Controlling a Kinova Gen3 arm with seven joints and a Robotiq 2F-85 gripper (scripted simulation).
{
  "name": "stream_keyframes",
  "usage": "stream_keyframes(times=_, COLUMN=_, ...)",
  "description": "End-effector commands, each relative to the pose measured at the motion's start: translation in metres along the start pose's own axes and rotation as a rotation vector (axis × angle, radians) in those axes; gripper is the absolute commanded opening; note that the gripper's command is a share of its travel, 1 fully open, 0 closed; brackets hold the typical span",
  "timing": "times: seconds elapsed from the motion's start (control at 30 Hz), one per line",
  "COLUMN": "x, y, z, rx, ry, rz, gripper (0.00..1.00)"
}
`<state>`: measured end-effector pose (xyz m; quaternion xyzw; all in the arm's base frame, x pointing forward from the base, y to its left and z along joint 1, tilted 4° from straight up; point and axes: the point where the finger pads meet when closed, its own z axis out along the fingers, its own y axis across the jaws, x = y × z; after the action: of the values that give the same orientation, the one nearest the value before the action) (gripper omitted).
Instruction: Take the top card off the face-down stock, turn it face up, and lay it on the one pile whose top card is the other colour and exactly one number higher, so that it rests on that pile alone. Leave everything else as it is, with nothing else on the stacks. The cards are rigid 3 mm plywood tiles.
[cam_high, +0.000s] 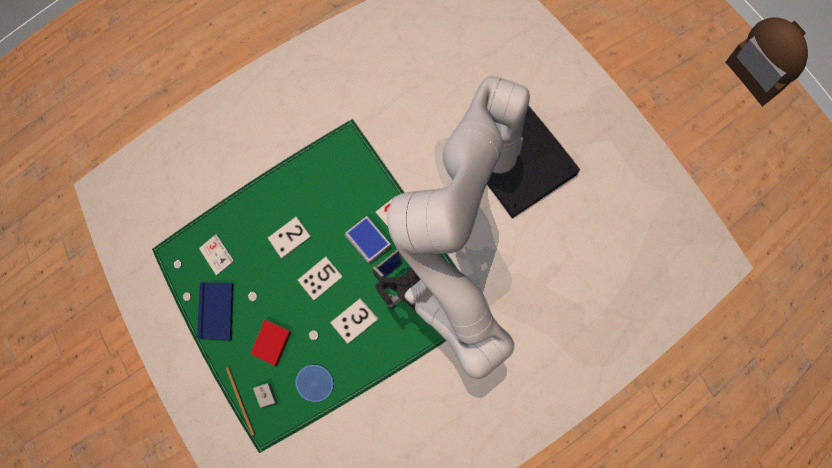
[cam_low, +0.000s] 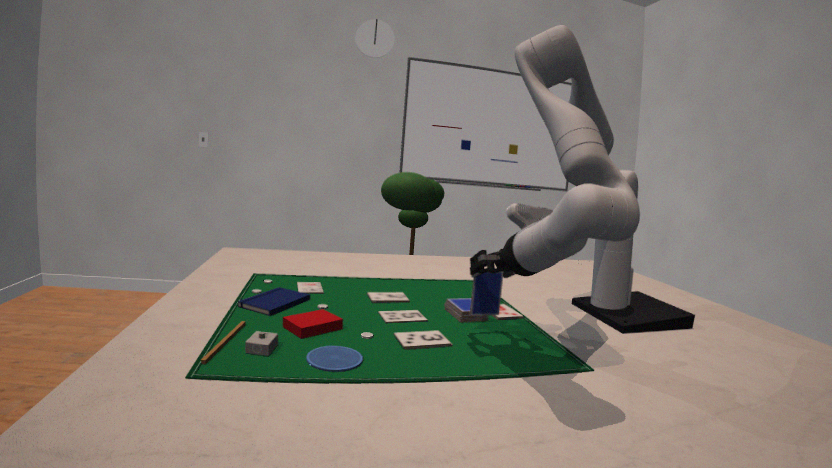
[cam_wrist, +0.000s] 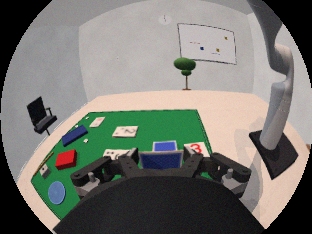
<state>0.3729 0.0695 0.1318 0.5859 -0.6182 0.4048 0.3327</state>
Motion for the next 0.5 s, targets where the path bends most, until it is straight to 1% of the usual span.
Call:
stream_keyframes(times=0.0, x=-0.0082, y=0.0027, z=-0.001, rx=0.004, ry=0.036, rz=-0.016, gripper=0.71)
stream_keyframes(times=0.3, x=-0.01, y=0.0028, z=-0.0008, rx=0.008, ry=0.141, rz=-0.016, gripper=0.71)
stream_keyframes(times=0.37, x=-0.01, y=0.0028, z=-0.0008, rx=0.008, ry=0.141, rz=-0.016, gripper=0.71)
stream_keyframes(times=0.47, x=-0.0105, y=0.0028, z=-0.0008, rx=0.009, ry=0.169, rz=-0.016, gripper=0.71)
